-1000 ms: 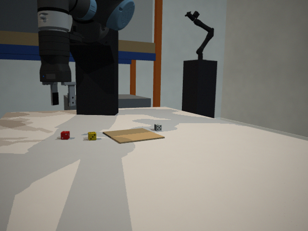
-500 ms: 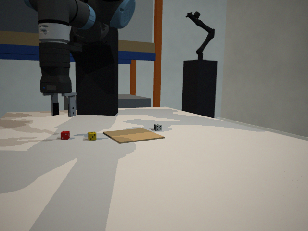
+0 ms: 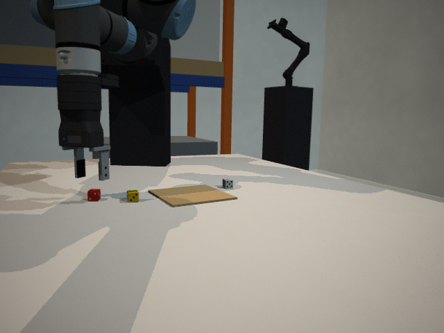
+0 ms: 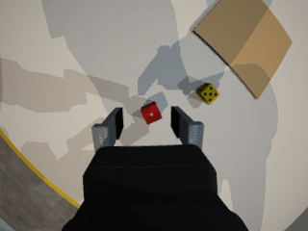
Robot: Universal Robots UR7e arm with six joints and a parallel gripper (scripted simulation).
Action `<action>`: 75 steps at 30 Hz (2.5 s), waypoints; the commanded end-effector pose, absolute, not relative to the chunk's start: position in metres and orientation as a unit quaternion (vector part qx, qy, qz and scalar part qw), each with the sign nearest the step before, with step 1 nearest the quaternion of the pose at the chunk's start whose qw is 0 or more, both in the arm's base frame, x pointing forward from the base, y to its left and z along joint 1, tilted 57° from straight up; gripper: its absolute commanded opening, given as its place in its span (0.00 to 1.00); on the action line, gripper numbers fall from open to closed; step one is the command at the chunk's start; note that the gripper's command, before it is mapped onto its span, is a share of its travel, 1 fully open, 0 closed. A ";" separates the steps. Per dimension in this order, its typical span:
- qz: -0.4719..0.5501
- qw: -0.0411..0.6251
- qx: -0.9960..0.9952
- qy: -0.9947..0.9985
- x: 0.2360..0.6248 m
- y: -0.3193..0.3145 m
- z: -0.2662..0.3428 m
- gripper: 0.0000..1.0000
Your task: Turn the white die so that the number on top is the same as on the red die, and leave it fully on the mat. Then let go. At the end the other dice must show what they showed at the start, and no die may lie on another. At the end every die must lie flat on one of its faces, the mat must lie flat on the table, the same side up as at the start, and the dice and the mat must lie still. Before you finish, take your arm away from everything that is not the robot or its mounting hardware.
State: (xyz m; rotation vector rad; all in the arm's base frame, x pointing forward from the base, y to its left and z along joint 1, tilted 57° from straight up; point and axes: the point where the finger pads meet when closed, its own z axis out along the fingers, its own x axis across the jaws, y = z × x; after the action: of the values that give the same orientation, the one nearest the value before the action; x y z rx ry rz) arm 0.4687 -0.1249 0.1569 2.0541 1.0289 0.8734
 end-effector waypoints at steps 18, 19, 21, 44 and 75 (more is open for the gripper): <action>0.335 0.336 0.787 0.394 0.477 -0.128 0.152 1.00; 0.335 0.336 0.787 0.394 0.477 -0.128 0.152 1.00; 0.335 0.336 0.787 0.394 0.477 -0.128 0.152 1.00; 0.335 0.336 0.787 0.394 0.477 -0.128 0.152 1.00; 0.335 0.336 0.787 0.394 0.487 -0.097 0.152 1.00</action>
State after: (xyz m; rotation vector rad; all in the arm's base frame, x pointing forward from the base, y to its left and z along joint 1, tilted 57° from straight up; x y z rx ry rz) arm 0.4834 -0.1075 0.1515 2.0527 1.0292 0.8753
